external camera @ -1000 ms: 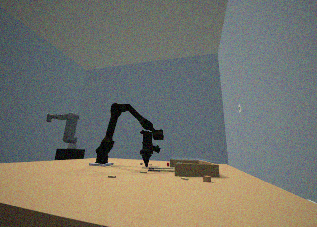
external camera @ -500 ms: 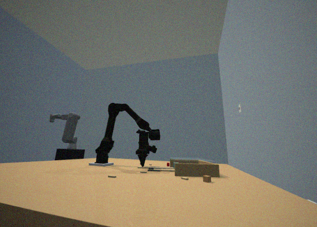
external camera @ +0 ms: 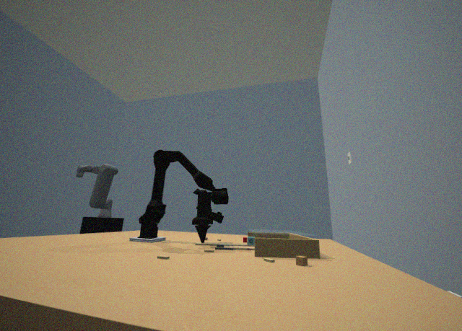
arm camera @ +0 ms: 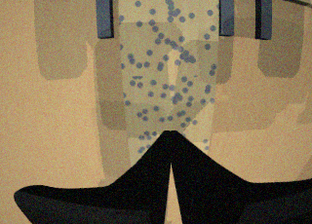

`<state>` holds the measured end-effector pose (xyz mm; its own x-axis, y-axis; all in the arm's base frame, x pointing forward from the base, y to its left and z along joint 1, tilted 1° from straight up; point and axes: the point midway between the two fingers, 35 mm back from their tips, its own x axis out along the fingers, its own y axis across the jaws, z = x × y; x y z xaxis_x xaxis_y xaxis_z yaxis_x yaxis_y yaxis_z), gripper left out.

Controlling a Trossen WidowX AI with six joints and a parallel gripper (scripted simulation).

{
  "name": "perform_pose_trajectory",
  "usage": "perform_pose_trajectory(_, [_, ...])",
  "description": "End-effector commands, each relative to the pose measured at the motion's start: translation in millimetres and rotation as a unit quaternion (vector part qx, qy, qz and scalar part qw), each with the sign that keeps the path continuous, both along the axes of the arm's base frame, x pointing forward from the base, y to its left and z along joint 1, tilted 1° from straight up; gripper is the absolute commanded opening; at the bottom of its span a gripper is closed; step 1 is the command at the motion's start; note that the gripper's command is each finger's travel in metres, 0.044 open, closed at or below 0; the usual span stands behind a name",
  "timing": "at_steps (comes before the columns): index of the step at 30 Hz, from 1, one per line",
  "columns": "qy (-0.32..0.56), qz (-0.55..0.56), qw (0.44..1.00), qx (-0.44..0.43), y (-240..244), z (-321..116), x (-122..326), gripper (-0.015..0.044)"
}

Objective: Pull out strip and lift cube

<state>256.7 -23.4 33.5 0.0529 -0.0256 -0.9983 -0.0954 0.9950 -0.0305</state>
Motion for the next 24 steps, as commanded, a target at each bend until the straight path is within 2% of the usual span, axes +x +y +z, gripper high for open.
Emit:
perform_pose_trajectory(1, [0.013, 0.001, 1.0, 0.002, 0, -6, -13, 0.0])
perform_pose_trajectory(24, [0.014, 0.001, 1.0, 0.002, -4, -7, -47, 0.0])
